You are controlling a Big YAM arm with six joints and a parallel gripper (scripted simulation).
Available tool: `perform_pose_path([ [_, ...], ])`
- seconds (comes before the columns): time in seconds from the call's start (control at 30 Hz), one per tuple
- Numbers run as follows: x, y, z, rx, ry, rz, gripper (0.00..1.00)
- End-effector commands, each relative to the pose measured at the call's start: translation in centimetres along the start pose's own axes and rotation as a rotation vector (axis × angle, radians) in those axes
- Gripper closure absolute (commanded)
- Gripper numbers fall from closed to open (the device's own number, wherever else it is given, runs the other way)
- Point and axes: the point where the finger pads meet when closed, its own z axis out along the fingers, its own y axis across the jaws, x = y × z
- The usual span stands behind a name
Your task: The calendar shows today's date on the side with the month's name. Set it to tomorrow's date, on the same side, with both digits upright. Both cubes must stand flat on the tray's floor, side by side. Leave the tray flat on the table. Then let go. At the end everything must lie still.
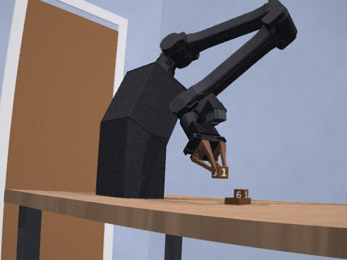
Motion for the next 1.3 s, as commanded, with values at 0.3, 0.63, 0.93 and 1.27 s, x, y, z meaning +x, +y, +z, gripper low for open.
perform_pose_path([
  [0.3, -0.6, -0.6, -1.2, 0.012, -0.013, -0.007, 0.74],
  [0.63, -1.0, -0.4, -0.8, 0.017, 0.037, -0.01, 0.74],
  [0.93, -1.3, -0.3, -0.6, 0.01, 0.221, -0.008, 0.74],
  [1.27, -1.7, -0.1, -0.3, 0.002, 0.245, -0.01, 0.74],
])
